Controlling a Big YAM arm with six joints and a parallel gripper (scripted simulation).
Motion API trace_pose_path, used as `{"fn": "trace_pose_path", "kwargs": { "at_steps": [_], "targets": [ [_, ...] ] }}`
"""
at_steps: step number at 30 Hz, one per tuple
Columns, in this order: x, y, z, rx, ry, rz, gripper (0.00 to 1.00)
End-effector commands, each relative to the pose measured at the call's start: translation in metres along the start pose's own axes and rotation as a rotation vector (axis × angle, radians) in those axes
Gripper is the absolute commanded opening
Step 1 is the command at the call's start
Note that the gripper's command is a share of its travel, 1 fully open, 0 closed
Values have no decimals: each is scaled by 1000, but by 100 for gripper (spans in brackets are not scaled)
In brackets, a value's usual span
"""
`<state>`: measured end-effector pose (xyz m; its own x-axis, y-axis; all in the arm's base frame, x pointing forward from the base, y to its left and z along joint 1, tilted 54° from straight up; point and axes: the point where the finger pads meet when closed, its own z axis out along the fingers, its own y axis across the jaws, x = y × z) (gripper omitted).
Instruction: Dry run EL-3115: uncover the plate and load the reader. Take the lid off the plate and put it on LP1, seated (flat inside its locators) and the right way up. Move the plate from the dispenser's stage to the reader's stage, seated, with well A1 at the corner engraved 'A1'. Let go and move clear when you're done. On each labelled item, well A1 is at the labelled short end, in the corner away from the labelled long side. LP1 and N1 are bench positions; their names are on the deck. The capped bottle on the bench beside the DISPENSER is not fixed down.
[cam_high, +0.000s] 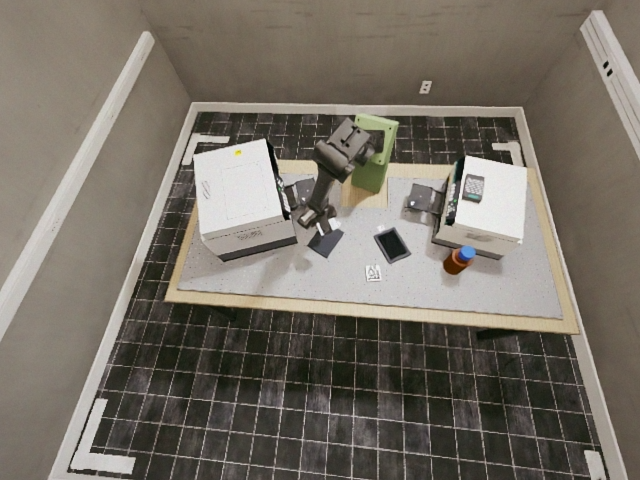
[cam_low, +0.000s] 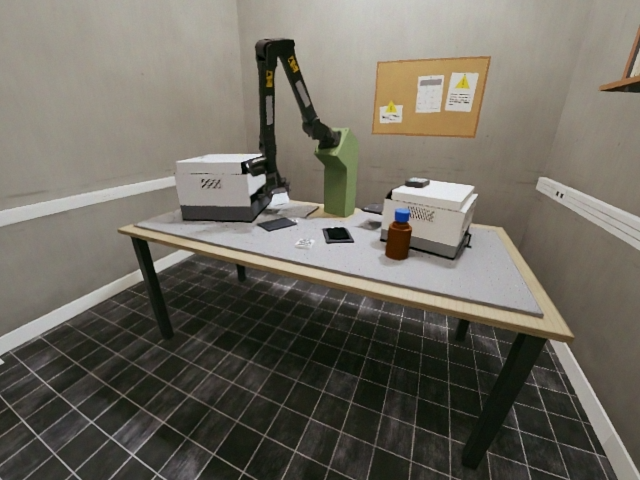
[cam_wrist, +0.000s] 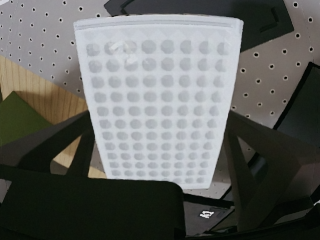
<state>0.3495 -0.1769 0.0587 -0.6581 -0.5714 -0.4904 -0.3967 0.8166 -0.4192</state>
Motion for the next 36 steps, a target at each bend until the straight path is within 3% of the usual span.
{"fn": "trace_pose_path", "kwargs": {
  "at_steps": [1,10,23,27,36],
  "targets": [
    [20,15,-6,-30,22,32,86],
    [26,-1,-16,11,3,65,86],
    [61,10,-27,-6,19,102,86],
    [67,1,-24,0,-1,17,86],
    [98,13,-21,4,-20,41,86]
  ]
}}
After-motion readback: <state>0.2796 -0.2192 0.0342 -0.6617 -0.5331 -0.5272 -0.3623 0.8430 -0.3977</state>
